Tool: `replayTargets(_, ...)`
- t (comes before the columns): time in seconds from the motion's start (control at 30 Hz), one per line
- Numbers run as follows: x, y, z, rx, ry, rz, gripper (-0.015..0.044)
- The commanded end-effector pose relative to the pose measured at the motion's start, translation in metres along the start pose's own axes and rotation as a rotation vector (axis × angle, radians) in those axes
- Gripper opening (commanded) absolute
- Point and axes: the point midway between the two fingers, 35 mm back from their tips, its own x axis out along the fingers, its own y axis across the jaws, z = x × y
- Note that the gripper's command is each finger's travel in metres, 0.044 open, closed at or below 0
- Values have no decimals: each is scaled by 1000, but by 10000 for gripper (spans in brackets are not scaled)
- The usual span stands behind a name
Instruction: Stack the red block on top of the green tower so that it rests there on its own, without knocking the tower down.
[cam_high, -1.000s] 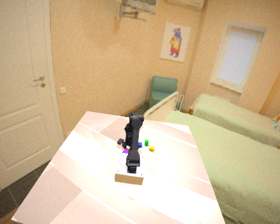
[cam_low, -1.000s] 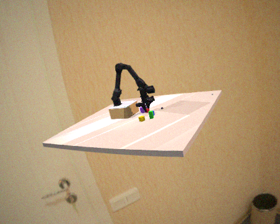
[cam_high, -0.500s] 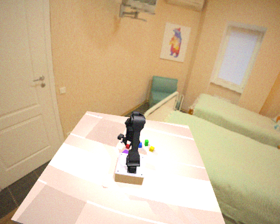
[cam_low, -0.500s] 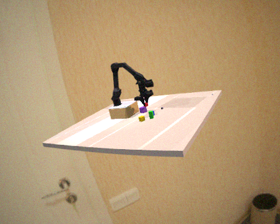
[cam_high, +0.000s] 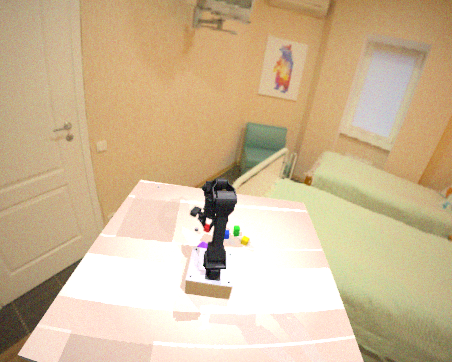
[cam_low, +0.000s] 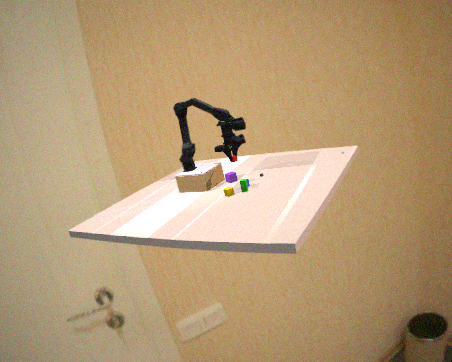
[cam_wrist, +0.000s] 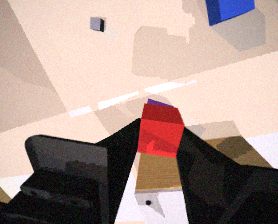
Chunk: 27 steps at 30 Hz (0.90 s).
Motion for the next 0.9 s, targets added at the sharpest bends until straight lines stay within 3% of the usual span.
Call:
replayTargets(0.0, -3, 0, 0, 5, -3, -3, 0)
replayTargets(0.87, -13, -60, 120, 3, -16, -7, 0)
